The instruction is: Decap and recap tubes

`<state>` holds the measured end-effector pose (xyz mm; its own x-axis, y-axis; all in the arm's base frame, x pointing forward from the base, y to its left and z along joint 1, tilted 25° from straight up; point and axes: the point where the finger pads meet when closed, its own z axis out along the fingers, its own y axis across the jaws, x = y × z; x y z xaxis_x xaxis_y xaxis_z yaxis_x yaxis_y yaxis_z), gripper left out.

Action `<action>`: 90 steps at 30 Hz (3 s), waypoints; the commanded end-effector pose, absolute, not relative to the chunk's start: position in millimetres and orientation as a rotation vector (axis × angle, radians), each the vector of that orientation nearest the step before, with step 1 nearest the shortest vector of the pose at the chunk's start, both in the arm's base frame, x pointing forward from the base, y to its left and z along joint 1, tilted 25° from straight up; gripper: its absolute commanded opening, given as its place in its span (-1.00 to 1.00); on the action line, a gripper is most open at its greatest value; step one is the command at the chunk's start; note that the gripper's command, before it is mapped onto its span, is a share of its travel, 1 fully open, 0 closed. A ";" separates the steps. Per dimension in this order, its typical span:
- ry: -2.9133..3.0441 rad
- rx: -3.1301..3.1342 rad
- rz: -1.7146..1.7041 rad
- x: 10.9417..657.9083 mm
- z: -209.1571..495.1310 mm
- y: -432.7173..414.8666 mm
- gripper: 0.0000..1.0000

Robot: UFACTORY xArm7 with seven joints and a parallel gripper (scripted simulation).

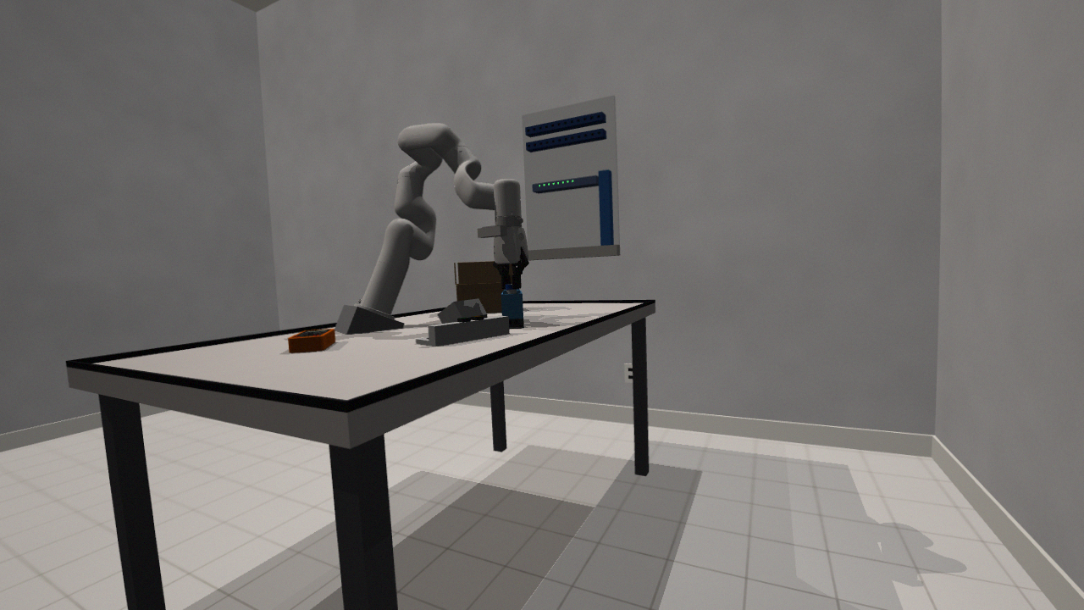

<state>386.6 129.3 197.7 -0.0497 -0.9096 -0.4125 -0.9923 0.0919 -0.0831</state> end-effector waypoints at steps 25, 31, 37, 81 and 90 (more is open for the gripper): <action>0.731 -2.605 -0.006 387.9 200.0 128.5 -1.00; 0.334 -2.688 -0.095 387.9 200.1 128.4 -1.00; 0.104 -2.712 -0.146 387.9 200.2 128.4 -1.00; 1.776 -2.075 0.251 387.9 200.1 128.3 -0.08; 2.018 -1.869 0.314 387.9 200.1 128.3 -0.08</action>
<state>386.5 128.9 198.2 0.0139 -0.9021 -0.4314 -0.9930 0.0383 -0.1120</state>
